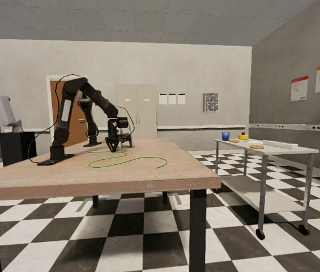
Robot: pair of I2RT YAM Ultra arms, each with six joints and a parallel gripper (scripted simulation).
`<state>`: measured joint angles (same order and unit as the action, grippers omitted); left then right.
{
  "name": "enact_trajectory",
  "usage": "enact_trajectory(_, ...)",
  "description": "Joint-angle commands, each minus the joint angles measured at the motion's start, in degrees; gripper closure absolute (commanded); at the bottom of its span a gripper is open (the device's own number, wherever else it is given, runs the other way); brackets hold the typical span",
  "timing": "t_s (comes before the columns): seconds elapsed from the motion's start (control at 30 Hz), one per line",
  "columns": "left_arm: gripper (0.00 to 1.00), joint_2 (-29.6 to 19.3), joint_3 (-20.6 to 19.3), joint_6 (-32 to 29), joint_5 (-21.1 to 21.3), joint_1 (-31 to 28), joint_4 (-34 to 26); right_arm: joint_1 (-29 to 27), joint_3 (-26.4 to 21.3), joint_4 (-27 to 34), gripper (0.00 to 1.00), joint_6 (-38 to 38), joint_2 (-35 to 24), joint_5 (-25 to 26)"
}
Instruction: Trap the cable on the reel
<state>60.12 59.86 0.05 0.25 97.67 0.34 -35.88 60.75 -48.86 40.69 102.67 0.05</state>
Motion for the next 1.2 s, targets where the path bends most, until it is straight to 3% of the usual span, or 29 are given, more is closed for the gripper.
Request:
enact_trajectory(0.0,0.0,-0.2,-0.8,-0.3,-0.7,-0.6,-0.5,-0.2,0.2,1.0,0.7,0.3,-0.5,-0.2)
enact_trajectory(0.9,0.0,-0.2,-0.8,-0.3,-0.7,-0.6,-0.5,-0.3,0.0,0.6,1.0,0.3,-0.7,-0.5)
enact_trajectory(1.17,0.0,-0.2,-0.8,-0.3,-0.7,-0.6,-0.5,-0.3,0.0,0.6,1.0,0.3,-0.7,-0.5)
